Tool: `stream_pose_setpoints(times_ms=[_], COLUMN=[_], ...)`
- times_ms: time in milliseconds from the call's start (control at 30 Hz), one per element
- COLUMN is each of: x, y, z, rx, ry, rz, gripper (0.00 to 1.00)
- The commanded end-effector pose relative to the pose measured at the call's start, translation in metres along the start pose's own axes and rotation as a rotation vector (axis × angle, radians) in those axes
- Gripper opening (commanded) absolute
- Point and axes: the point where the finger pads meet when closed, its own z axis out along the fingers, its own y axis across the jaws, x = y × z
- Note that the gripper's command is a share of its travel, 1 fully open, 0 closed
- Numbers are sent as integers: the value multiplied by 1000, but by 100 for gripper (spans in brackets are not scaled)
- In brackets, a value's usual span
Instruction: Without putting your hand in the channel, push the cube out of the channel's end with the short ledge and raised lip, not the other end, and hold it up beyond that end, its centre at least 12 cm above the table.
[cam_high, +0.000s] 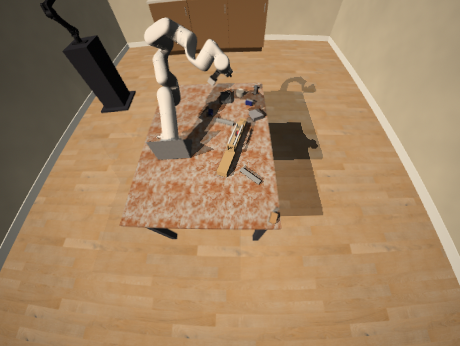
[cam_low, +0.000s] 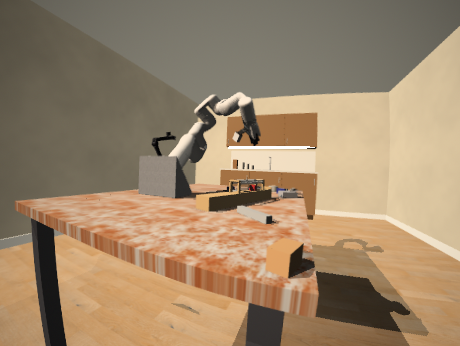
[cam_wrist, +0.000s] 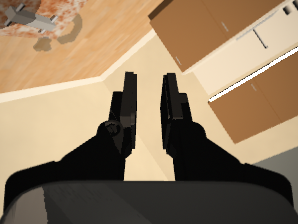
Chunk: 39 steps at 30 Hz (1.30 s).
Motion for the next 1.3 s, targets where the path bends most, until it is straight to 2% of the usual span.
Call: stream_pose_setpoints(times_ms=[0,33,67,100,133,200,233,267,300,367,400,433,467,533,567,600,633,667,700,767,800,833,900,933,1033,1100,1267], x=[28,28,40,40,53,53,66,66,80,80,94,94,107,107,120,120,131,131,140,140,149,149,161,161,170,172,172], y=[-28,-28,-38,-38,-49,-49,-60,-60,-70,-70,-80,-80,-90,-90,-99,-99,-107,-107,-114,-114,-121,-121,-130,-130,-139,-141,-141], z=[13,13,16,16,19,19,21,21,22,22,22,22,20,20,18,18,15,15,12,12,8,8,1,1,-7,-9,-9], rx=[109,109,155,155,202,202,265,265,324,328,396,396,465,467,539,539,609,609,677,677,740,740,844,844,939,962,966], ry=[77,77,104,104,128,128,156,156,178,179,199,199,213,214,224,224,230,230,231,231,229,229,217,217,199,193,192], rz=[233,233,316,316,394,394,489,489,569,575,656,656,730,732,801,801,862,862,915,915,959,959,1023,1023,1071,1082,1083], gripper=[0,0,0,0,0,0,0,0,0,0,0,0,0,0,0,0,0,0,0,0,0,0,0,0,0,0,0])
